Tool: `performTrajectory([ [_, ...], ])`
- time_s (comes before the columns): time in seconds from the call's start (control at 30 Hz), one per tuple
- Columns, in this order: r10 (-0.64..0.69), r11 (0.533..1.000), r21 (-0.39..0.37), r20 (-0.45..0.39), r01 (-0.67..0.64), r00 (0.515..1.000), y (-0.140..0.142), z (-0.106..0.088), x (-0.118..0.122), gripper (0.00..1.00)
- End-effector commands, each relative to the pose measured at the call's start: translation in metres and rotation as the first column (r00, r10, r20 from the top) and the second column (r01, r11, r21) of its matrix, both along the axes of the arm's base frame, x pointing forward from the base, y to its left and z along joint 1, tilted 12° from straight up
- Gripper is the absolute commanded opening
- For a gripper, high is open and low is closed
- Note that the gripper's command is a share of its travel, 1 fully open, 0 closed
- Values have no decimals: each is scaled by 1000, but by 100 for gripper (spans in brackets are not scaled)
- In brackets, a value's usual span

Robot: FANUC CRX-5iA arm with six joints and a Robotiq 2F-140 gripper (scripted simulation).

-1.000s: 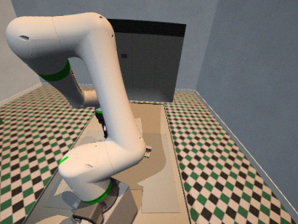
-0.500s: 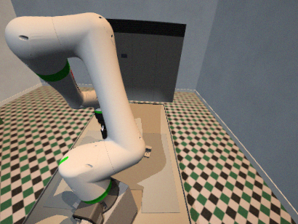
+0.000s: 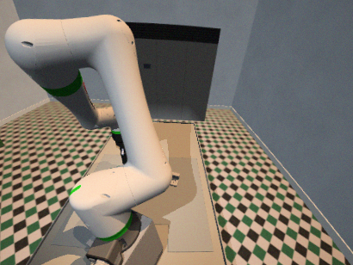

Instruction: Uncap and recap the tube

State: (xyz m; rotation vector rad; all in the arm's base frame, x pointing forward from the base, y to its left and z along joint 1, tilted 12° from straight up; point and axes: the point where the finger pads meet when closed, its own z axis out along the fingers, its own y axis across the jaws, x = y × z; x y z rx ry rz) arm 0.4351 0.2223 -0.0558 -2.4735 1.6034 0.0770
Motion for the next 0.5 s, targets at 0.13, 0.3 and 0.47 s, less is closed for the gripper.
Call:
performTrajectory([
  [0.13, 252, 968, -14, 45, -252, 967, 0, 0, 0, 35],
  [0.3, 436, 900, -38, 78, -434, 897, 0, 0, 0, 35],
  [0.47, 603, 798, -68, 105, -599, 791, 0, 0, 0, 35],
])
